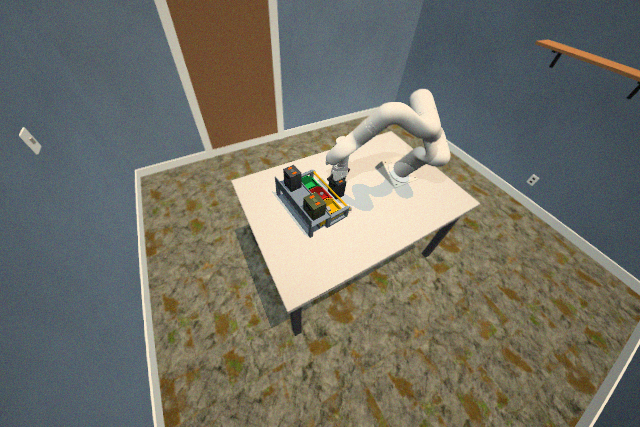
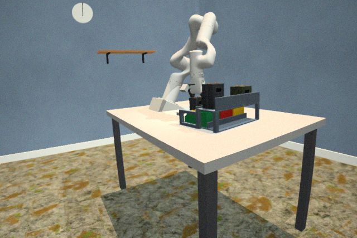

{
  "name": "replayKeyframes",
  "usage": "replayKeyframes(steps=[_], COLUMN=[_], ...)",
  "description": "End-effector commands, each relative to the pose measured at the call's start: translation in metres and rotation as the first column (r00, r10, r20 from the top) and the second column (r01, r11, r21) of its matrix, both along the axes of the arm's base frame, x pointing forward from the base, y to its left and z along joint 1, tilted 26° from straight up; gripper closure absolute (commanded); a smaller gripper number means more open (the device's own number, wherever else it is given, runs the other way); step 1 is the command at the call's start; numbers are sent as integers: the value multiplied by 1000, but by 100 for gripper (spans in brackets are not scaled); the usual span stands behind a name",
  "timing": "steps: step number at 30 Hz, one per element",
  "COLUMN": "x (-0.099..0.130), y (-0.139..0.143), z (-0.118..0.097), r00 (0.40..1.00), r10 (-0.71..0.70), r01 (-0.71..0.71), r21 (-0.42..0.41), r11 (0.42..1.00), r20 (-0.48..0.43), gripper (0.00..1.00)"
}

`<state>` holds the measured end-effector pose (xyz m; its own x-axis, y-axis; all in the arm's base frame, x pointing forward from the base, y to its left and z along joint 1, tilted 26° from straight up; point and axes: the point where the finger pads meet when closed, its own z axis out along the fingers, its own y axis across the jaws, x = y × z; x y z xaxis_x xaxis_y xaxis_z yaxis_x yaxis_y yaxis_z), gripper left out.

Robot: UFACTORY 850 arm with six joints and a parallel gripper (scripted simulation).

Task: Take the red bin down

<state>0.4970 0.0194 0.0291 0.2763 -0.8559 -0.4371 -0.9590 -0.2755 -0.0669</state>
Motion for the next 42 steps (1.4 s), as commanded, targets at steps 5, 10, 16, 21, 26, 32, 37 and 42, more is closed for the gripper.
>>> replayKeyframes(steps=[5,10,16,21,26,32,37,42], x=[1,1,1,1,1,1,1,1], y=[-1,-1,-1,-1,-1,-1,-1,-1], z=[2,2,2,3,3,3,3,3], r00=[1000,1000,1000,1000,1000,1000,1000,1000], r10=[0,0,0,0,0,0,0,0], r01=[0,0,0,0,0,0,0,0], r21=[0,0,0,0,0,0,0,0], r11=[1000,1000,1000,1000,1000,1000,1000,1000], r20=[2,2,2,2,2,2,2,2], gripper=[0,0,0,0,0,100,100,100])
